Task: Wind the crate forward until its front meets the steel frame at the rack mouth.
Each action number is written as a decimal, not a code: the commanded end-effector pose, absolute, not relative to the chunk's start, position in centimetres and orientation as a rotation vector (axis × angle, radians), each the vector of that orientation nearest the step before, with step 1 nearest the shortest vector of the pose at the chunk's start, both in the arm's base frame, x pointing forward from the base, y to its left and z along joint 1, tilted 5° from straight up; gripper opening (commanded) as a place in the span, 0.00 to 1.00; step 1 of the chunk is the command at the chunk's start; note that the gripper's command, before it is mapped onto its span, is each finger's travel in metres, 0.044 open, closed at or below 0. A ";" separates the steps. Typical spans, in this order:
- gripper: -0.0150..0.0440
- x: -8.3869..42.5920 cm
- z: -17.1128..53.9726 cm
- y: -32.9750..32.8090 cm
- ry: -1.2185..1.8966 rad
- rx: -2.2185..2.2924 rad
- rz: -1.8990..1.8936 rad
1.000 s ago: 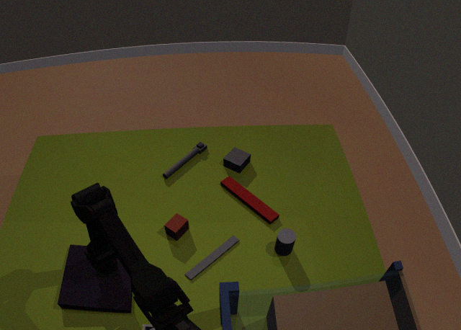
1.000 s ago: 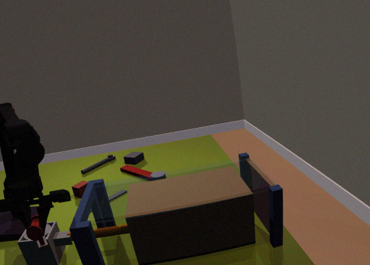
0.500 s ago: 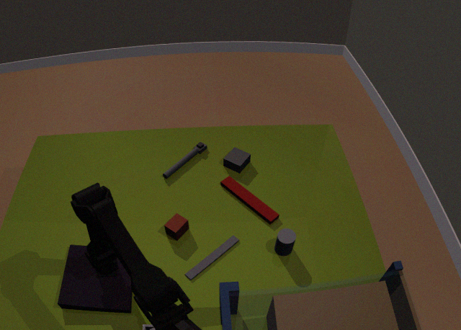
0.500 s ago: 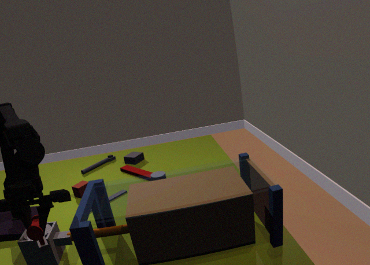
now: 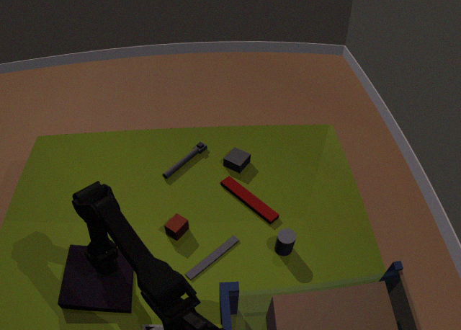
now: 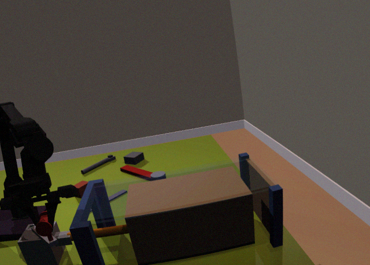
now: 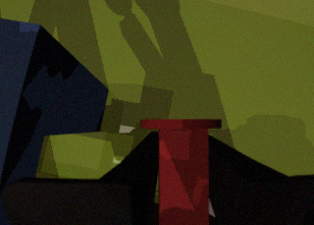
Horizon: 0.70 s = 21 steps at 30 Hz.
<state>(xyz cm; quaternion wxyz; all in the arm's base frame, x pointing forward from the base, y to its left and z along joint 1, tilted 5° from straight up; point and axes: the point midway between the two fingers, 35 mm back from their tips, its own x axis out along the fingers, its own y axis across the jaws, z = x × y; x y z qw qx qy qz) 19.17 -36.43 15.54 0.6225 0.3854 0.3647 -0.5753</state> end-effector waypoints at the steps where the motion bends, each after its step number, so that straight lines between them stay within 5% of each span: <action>1: 0.25 20.9 15.3 -34.8 0.858 0.906 -1.268; 21: 0.25 22.4 15.5 -32.5 0.858 0.909 -1.266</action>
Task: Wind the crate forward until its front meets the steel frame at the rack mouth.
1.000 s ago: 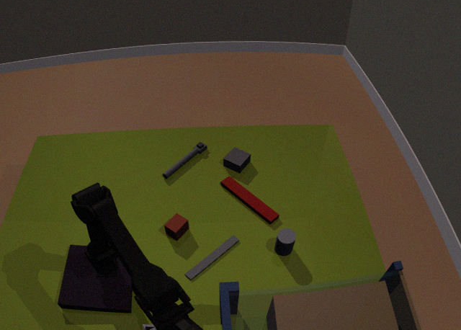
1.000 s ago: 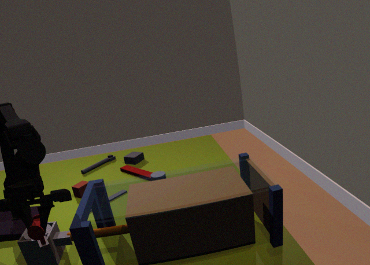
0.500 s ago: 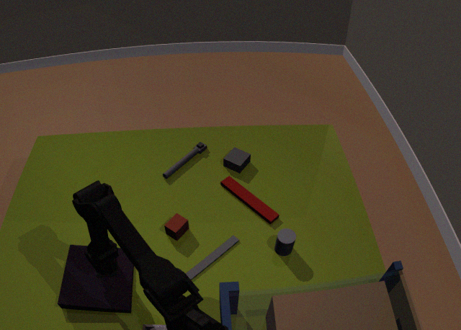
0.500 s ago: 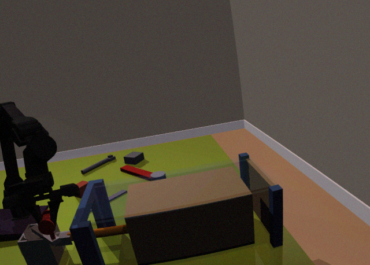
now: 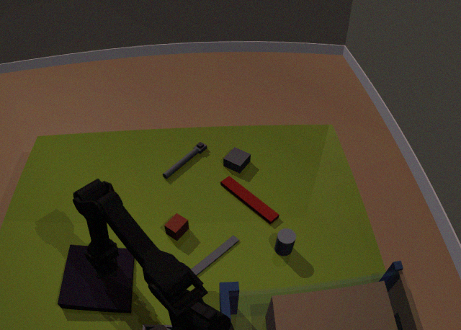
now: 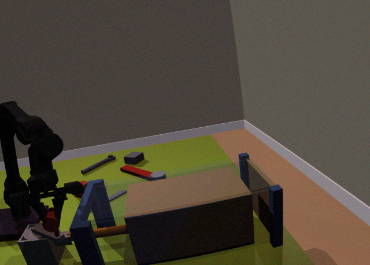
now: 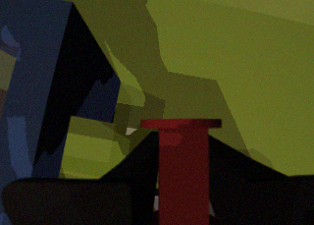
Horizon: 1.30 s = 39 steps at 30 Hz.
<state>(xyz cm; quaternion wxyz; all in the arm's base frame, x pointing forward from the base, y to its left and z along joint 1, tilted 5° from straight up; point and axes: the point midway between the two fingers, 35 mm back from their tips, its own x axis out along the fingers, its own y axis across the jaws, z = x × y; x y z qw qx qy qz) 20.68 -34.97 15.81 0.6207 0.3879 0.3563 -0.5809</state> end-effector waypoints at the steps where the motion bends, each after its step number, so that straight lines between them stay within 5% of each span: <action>1: 0.25 22.5 15.5 -32.4 0.858 0.909 -1.266; 39: 0.25 23.3 15.6 -27.2 0.861 0.913 -1.264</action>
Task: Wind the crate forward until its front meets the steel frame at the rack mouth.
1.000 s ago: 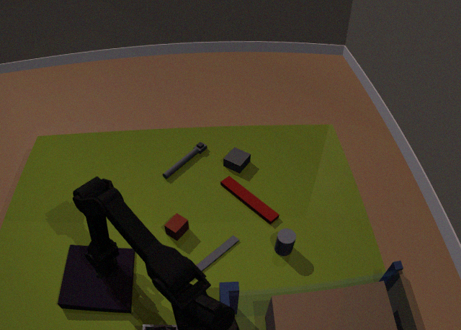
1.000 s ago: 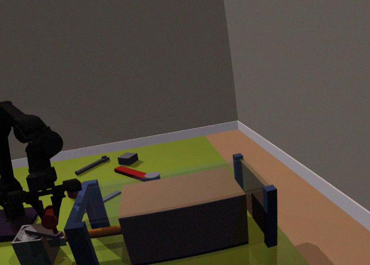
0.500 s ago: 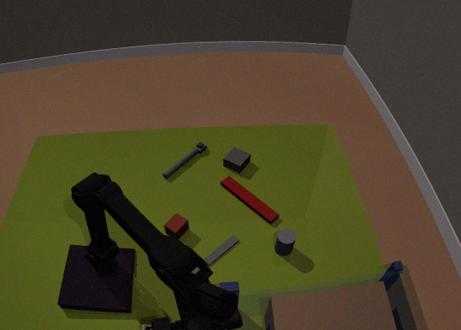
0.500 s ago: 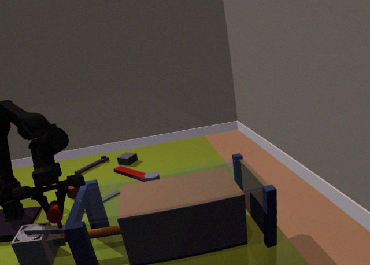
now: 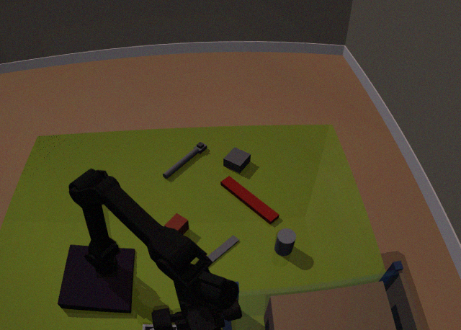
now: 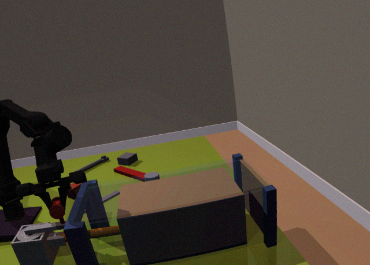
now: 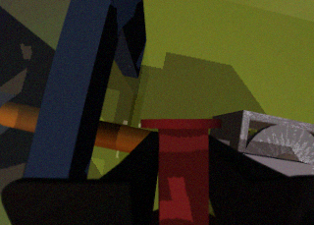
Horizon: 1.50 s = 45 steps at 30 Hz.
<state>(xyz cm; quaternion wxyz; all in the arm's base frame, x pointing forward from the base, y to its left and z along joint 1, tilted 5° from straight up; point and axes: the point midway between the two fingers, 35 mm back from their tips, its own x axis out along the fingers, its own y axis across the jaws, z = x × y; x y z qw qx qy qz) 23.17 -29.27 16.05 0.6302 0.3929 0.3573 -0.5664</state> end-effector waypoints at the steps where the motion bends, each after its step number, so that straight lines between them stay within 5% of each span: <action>1: 0.25 23.3 15.6 -27.0 0.861 0.914 -1.264; 45: 0.25 20.7 15.5 -21.4 0.866 0.917 -1.263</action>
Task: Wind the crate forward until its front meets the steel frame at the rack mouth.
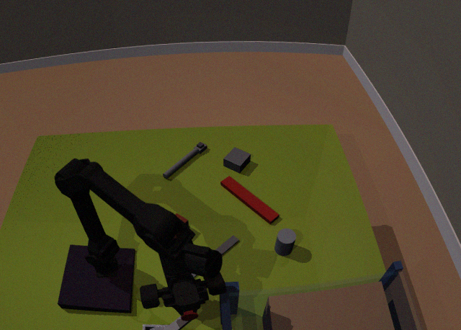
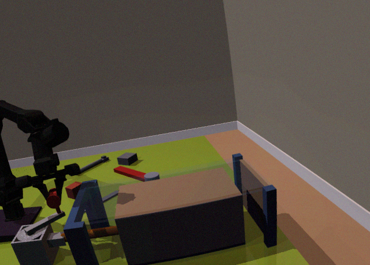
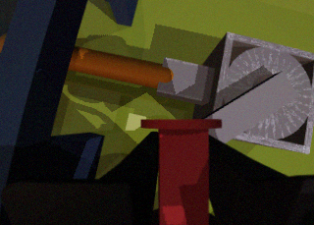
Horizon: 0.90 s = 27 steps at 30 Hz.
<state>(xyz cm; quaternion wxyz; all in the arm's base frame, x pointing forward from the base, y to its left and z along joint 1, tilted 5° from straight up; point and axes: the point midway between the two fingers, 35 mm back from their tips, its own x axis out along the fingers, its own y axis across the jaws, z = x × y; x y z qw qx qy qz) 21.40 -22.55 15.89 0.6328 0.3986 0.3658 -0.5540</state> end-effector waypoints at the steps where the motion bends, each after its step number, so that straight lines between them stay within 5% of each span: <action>1: 0.25 20.7 15.5 -21.4 0.866 0.917 -1.263; 27: 0.25 17.7 15.3 -19.2 0.870 0.917 -1.264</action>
